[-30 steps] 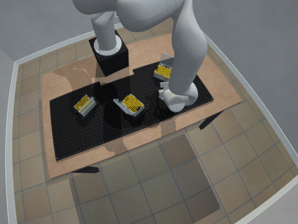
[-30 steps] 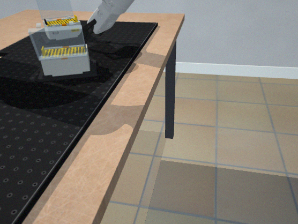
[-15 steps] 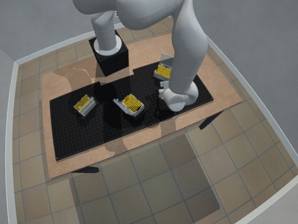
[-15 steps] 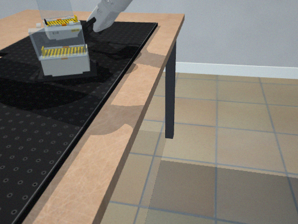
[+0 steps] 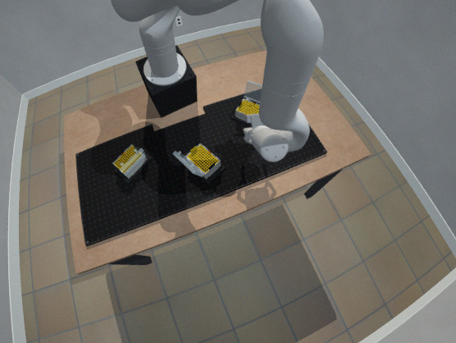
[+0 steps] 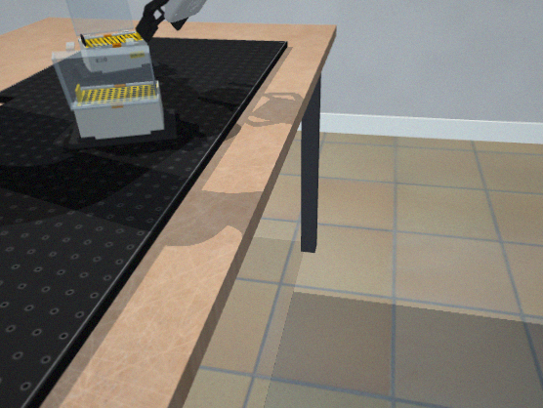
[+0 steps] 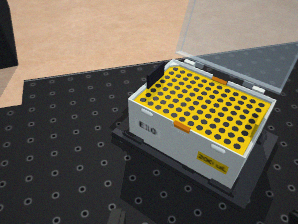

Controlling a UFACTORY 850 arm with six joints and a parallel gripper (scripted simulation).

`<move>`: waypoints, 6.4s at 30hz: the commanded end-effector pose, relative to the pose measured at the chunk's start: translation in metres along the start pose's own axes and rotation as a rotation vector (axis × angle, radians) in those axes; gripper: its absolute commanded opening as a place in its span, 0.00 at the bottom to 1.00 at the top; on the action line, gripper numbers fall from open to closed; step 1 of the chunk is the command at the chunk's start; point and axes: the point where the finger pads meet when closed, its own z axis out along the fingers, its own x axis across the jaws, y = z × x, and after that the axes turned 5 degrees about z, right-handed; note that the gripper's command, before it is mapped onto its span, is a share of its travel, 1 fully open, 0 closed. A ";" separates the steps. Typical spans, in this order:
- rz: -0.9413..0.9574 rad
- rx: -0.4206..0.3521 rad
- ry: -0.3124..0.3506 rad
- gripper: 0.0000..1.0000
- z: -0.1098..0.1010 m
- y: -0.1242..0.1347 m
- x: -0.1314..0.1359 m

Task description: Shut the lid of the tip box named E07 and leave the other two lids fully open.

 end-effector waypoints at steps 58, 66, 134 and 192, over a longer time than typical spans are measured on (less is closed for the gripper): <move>-0.613 -0.055 -0.610 1.00 -0.110 -0.032 -0.075; -0.754 -0.067 -0.751 1.00 -0.110 -0.032 -0.075; -1.152 -0.102 -1.148 1.00 0.010 0.088 -0.065; -1.152 -0.102 -1.148 1.00 0.000 0.077 -0.065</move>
